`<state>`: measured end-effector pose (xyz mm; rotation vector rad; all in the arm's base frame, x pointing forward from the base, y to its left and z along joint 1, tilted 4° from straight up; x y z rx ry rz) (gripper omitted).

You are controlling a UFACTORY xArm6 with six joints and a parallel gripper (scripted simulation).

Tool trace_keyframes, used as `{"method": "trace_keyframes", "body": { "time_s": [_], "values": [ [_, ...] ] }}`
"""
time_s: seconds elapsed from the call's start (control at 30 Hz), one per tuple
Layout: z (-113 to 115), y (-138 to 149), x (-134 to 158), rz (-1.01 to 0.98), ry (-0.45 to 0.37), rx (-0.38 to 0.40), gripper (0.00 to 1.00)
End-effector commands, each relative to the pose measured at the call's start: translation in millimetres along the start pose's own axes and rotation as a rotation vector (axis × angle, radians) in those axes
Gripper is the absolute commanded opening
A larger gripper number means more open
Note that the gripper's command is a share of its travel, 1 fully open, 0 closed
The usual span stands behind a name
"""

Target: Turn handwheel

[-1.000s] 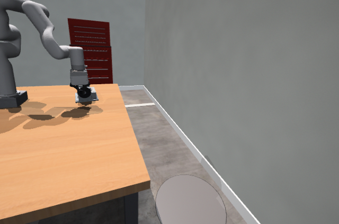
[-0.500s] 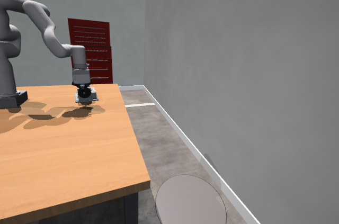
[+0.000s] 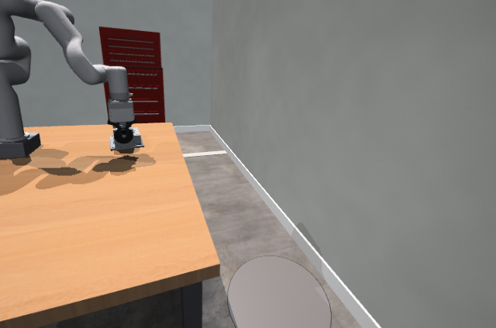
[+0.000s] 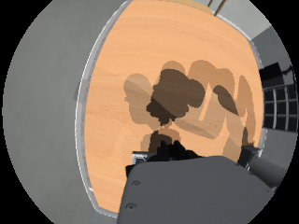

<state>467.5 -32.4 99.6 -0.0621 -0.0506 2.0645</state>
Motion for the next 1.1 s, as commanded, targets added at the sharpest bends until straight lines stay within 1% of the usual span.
{"method": "trace_keyframes", "body": {
  "time_s": [0.0,1.07],
  "values": [
    [0.2,-1.7,-0.6,0.000,0.000,0.000,0.06],
    [-1.3,-8.7,-1.9,0.000,0.000,0.000,0.06]
  ]
}}
Point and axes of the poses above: the point where the finger pads meet when closed, its own z axis back along the fingers, its own y axis across the jaws, x = y × z, the point moved 3 cm from there along z, back along the fingers, and after that the axes turned 10 degrees about z, right-handed, at the moved point
